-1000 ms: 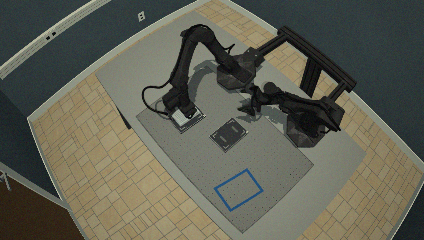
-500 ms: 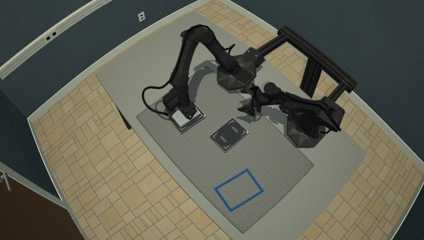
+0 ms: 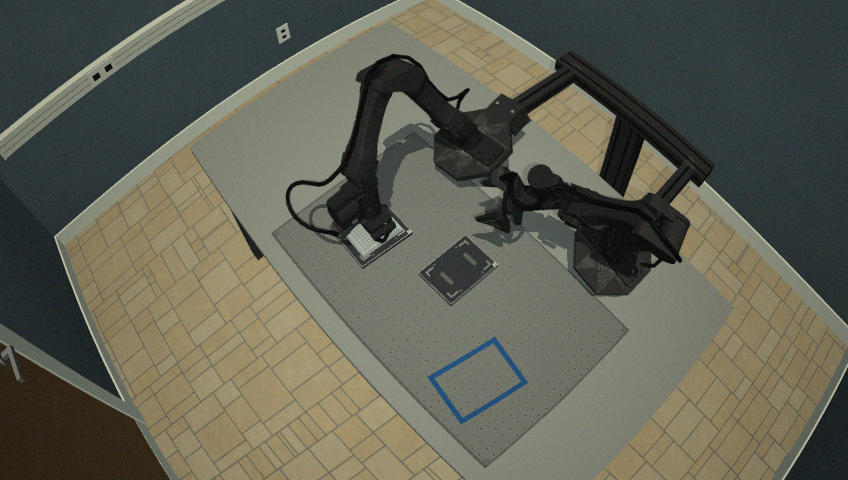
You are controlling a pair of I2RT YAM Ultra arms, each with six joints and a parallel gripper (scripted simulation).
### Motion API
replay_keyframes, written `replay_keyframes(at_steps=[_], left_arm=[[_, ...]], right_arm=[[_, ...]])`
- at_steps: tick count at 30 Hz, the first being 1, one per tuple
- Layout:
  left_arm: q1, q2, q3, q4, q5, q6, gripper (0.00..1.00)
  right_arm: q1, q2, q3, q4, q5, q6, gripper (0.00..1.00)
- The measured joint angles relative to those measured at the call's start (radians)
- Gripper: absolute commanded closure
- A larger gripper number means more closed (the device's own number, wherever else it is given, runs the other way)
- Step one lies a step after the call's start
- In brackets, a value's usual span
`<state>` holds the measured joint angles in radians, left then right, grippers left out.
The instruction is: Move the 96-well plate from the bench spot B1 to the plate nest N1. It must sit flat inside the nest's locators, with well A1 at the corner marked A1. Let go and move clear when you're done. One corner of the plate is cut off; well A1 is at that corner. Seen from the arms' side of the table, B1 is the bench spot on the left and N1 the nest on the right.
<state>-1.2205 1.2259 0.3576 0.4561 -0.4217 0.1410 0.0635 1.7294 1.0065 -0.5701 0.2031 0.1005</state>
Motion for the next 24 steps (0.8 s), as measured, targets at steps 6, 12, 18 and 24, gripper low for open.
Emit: replay_keyframes(at_steps=[6, 12, 18, 24], left_arm=[[0.0, 0.0, 0.0, 0.0, 0.0, 0.0, 0.0], [0.0, 0.0, 0.0, 0.0, 0.0, 0.0, 0.0], [0.0, 0.0, 0.0, 0.0, 0.0, 0.0, 0.0], [0.0, 0.0, 0.0, 0.0, 0.0, 0.0, 0.0]], right_arm=[[-0.001, 0.005, 0.0, 0.01, -0.001, -0.003, 0.22], [-0.001, 0.004, 0.0, 0.01, -0.002, -0.002, 0.0], [-0.002, 0.013, 0.0, 0.014, -0.002, -0.003, 0.0], [-0.002, 0.013, 0.0, 0.013, 0.0, -0.003, 0.0]])
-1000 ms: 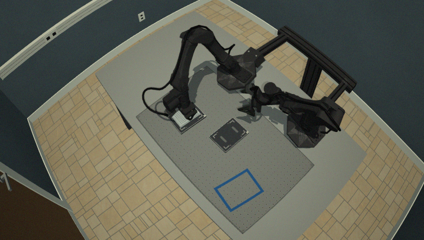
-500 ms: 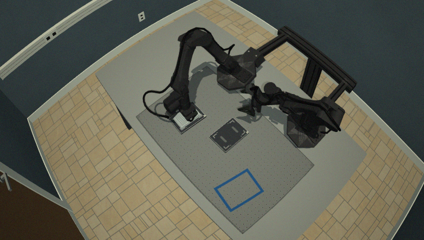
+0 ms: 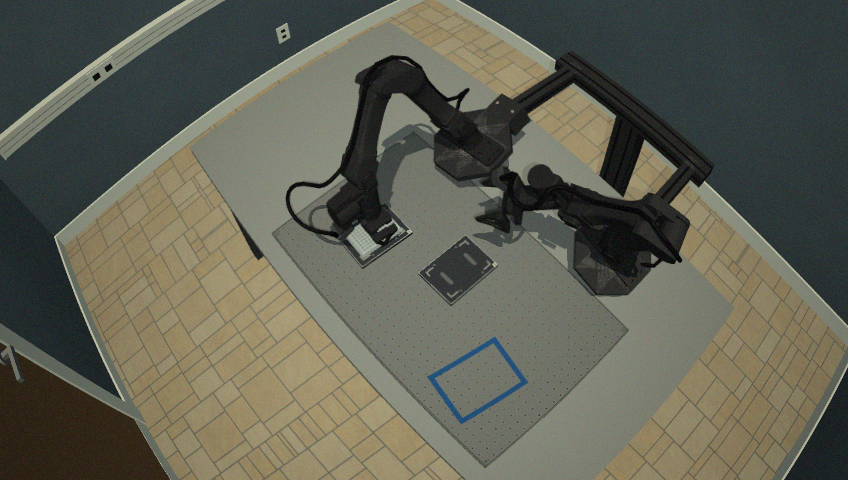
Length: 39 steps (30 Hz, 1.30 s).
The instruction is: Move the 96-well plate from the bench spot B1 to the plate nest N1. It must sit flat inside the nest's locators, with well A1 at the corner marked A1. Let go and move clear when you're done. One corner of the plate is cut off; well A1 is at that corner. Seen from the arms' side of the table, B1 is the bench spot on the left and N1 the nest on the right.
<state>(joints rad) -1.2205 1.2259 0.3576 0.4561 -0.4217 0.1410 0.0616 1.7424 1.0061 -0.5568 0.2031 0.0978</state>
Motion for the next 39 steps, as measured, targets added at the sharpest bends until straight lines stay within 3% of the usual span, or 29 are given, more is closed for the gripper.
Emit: replay_keyframes(at_steps=[19, 30, 39], left_arm=[[0.0, 0.0, 0.0, 0.0, 0.0, 0.0, 0.0], [0.0, 0.0, 0.0, 0.0, 0.0, 0.0, 0.0], [0.0, 0.0, 0.0, 0.0, 0.0, 0.0, 0.0]], right_arm=[[0.015, -0.07, 0.037, -0.063, 0.008, 0.009, 0.0], [0.07, -0.219, 0.17, -0.294, 0.016, 0.05, 0.0], [0.069, -0.214, 0.179, -0.366, 0.019, 0.058, 0.0]])
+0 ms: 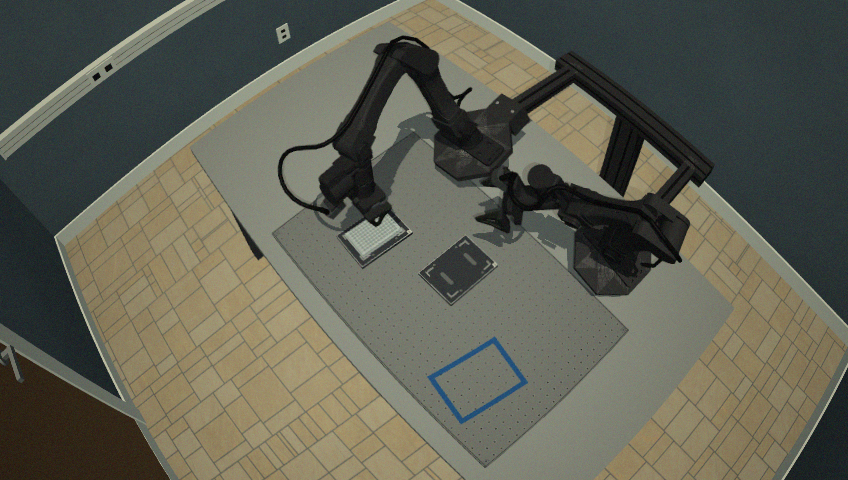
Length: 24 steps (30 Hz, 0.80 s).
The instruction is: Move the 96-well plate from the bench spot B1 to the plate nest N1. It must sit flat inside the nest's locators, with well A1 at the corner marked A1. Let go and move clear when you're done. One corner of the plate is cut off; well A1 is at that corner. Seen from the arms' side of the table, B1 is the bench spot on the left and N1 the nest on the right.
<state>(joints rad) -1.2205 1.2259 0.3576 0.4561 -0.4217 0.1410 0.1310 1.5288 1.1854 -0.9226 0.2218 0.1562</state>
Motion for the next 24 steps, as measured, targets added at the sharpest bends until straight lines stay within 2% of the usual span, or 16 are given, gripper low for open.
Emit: replay_keyframes(at_steps=[5, 12, 24], left_arm=[[0.0, 0.0, 0.0, 0.0, 0.0, 0.0, 0.0], [0.0, 0.0, 0.0, 0.0, 0.0, 0.0, 0.0], [0.0, 0.0, 0.0, 0.0, 0.0, 0.0, 0.0]], right_arm=[[0.002, -0.021, -0.049, 0.057, 0.019, -0.006, 0.0], [0.037, -0.246, -0.299, 0.217, 0.066, -0.047, 0.0], [0.064, -0.481, -0.561, 0.428, 0.109, -0.116, 0.0]])
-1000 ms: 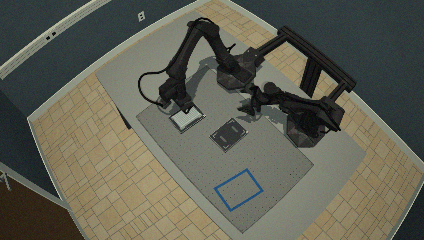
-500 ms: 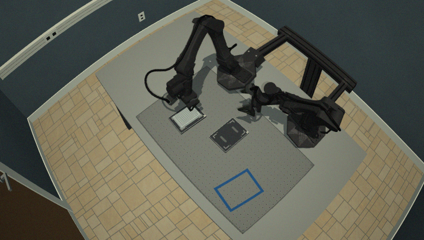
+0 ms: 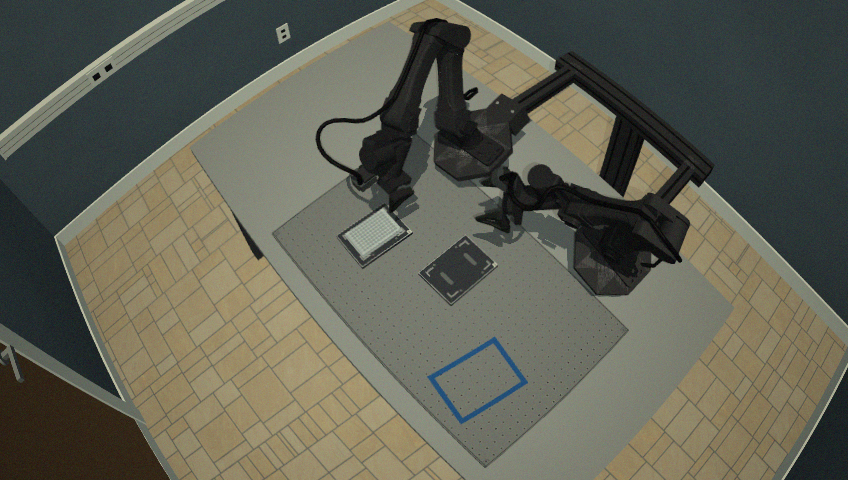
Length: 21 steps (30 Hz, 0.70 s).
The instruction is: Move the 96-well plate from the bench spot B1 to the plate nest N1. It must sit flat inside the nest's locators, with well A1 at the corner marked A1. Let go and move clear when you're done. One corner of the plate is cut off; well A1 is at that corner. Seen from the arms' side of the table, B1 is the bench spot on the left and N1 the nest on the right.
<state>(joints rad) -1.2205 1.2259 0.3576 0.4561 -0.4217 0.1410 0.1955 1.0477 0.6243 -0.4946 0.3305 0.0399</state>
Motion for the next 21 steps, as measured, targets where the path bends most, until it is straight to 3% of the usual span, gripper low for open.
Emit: replay_keyframes(at_steps=[21], left_arm=[[0.0, 0.0, 0.0, 0.0, 0.0, 0.0, 0.0]], right_arm=[[0.002, -0.034, -0.041, 0.05, 0.003, -0.016, 0.0]])
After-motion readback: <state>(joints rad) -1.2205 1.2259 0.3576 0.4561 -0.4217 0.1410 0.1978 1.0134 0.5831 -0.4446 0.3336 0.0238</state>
